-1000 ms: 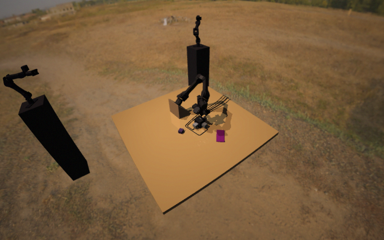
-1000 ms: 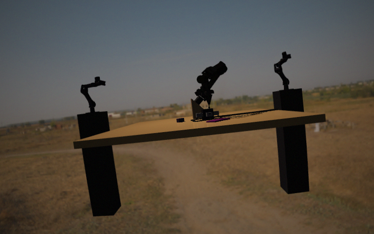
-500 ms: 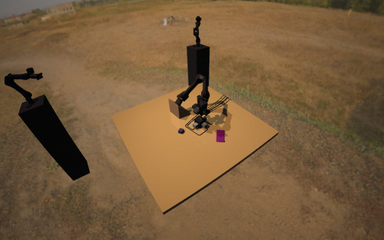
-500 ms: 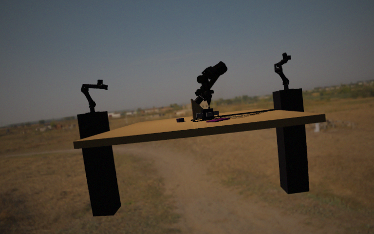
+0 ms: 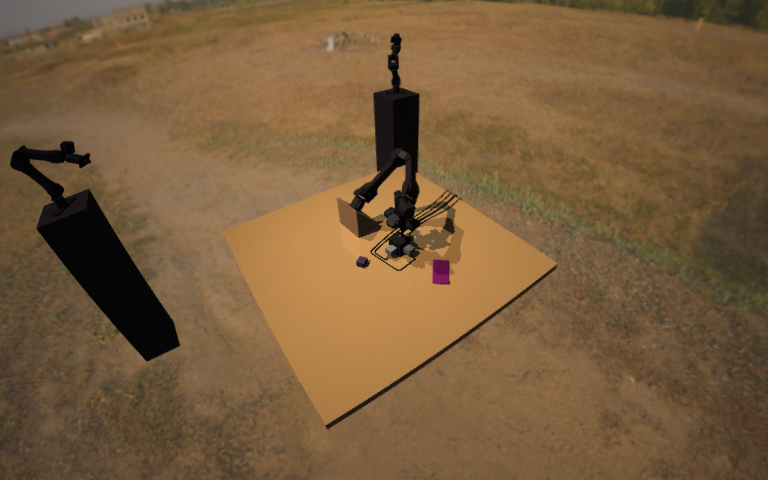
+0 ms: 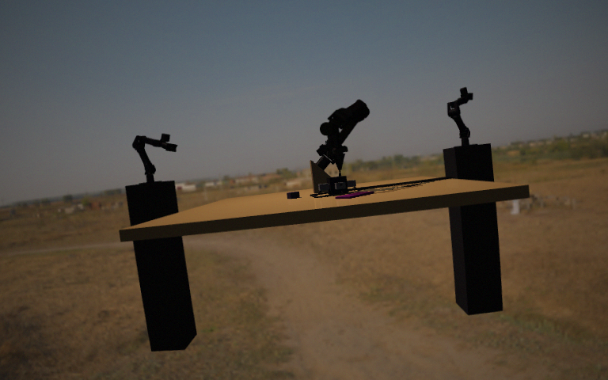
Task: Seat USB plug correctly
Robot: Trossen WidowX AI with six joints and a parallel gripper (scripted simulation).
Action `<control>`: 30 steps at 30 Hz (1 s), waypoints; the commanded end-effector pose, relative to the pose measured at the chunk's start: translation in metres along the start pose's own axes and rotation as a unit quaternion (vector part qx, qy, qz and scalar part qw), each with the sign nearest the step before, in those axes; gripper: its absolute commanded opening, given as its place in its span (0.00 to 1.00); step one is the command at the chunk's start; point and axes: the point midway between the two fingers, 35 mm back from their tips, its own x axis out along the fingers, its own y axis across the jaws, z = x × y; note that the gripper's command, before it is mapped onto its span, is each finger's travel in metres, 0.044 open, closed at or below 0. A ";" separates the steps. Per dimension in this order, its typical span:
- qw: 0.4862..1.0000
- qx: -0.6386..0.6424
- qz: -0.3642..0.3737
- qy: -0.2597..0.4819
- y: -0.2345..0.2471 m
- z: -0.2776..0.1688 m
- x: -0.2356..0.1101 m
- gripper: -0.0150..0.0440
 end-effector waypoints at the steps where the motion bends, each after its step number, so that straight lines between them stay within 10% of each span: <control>1: 1.000 0.000 -0.003 0.003 0.000 -0.002 0.003 0.25; 30: 1.000 0.000 0.000 0.000 0.000 0.000 0.000 0.42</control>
